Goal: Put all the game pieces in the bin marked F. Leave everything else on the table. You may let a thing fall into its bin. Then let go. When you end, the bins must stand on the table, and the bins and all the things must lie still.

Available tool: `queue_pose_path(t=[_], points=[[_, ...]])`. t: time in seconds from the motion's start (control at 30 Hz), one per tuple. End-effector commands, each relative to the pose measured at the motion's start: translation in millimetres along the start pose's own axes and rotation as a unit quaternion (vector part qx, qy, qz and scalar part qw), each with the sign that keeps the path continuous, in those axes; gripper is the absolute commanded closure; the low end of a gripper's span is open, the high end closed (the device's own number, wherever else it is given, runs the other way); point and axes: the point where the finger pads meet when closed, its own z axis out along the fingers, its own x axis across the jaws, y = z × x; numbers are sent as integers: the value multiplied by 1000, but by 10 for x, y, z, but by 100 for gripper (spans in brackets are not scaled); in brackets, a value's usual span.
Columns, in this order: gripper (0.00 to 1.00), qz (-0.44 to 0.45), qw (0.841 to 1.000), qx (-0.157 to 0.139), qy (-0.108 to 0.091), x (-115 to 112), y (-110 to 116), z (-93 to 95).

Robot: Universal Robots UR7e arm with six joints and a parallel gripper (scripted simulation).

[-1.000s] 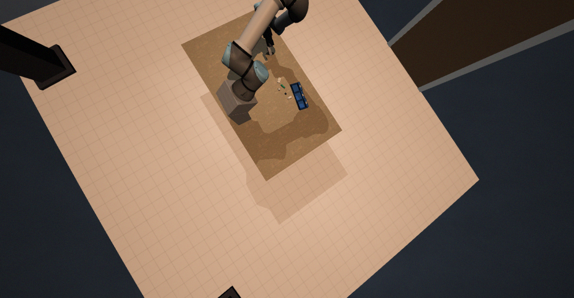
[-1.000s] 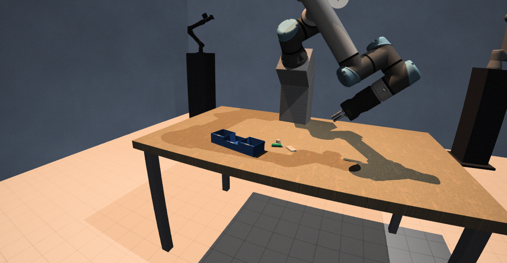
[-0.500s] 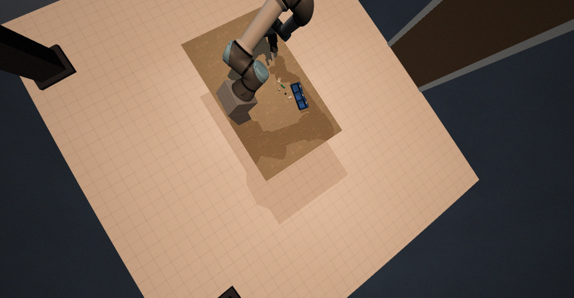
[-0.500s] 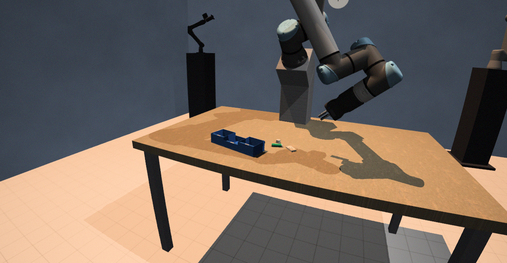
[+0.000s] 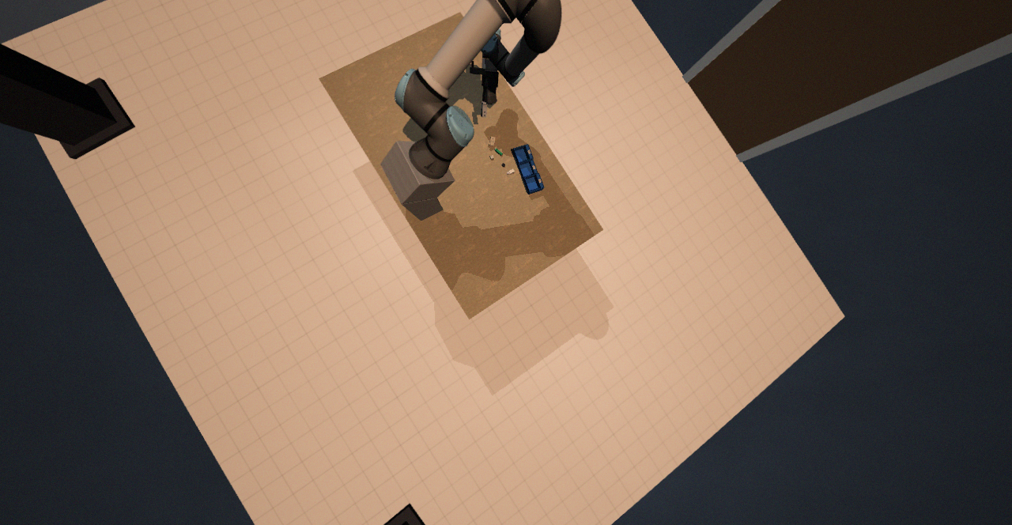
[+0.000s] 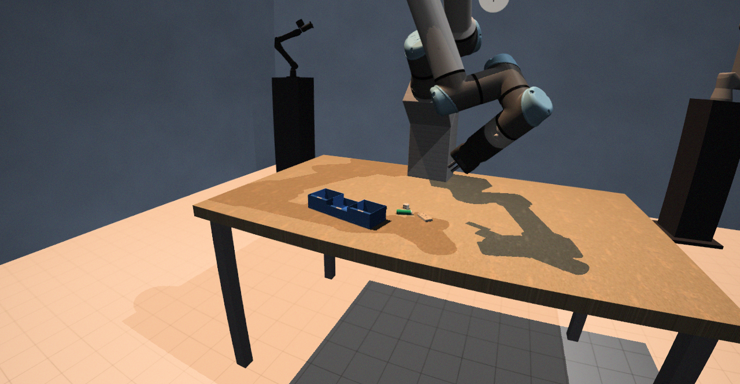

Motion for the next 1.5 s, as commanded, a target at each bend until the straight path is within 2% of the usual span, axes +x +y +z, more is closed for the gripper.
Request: queue_pose_path(t=[0.0, 0.03, 0.07, 0.17, 0.2, 0.23, 0.3, 0.33, 0.47, 0.5, 0.53, 0.6, 0.63, 0.67, 0.73, 0.77, 0.83, 0.87, 0.9, 0.97, 1.0, 1.03, 1.07, 1.23, 1.27, 1.33, 1.47], points=[[69, -5, 999, 26, 18, -128, 15, 117], [69, -8, 998, 45, 34, -188, 17, 174], [69, -9, 998, 53, 41, -249, 19, 231], [69, -9, 998, 53, 41, -251, 19, 233], [69, -11, 996, 70, 60, -313, 21, 290], [69, -12, 995, 76, 67, -365, 22, 337], [69, -12, 995, 76, 67, -365, 22, 337], [69, -15, 992, 89, 88, -427, 23, 391], [69, -16, 991, 93, 95, -469, 25, 427], [69, -18, 988, 103, 118, -534, 29, 481], [69, -19, 986, 105, 125, -566, 30, 507], [69, -19, 986, 105, 125, -565, 30, 507], [69, -21, 982, 110, 149, -631, 36, 558], [69, -22, 981, 112, 156, -655, 38, 576], [69, -22, 981, 112, 156, -654, 37, 576], [69, -24, 977, 112, 180, -723, 48, 624], [69, -25, 976, 113, 187, -739, 50, 636], [69, -27, 971, 109, 211, -808, 64, 681], [69, -28, 970, 108, 218, -819, 66, 687], [69, -28, 970, 108, 218, -819, 66, 687], [69, -31, 965, 99, 241, -889, 86, 727], [69, -32, 963, 97, 248, -895, 87, 731], [69, -34, 960, 86, 264, -966, 112, 765], [69, -40, 951, 60, 301, -1042, 142, 796], [69, -43, 949, 46, 310, -1113, 176, 819], [69, -45, 944, 34, 324, -1114, 176, 819], [69, -55, 937, -9, 344, -1258, 251, 847]])
